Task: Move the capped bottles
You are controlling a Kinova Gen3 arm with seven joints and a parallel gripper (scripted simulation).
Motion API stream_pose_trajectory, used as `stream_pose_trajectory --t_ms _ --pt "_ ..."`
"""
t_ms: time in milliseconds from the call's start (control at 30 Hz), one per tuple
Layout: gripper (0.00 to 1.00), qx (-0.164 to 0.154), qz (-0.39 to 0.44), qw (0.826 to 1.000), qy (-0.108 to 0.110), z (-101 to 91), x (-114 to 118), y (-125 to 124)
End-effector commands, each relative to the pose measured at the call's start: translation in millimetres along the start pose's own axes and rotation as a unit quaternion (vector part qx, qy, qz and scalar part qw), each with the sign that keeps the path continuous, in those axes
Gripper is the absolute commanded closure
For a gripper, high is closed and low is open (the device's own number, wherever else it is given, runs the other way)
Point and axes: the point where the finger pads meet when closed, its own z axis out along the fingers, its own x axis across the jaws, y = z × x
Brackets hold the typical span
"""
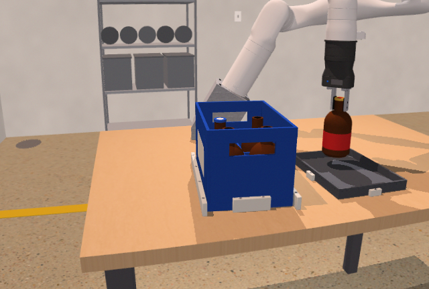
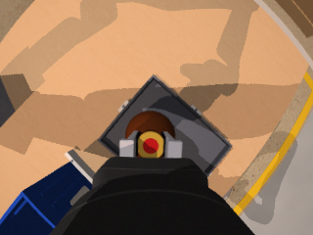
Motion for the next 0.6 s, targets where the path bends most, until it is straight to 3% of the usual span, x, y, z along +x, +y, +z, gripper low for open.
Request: stream_pose_trajectory --t_ms 0,567 --pt "1.00 0.000 0.001 1.000 -0.002 3.7 -1 0" --pt "1.00 0.000 0.001 1.000 -0.002 14.6 -1 0"
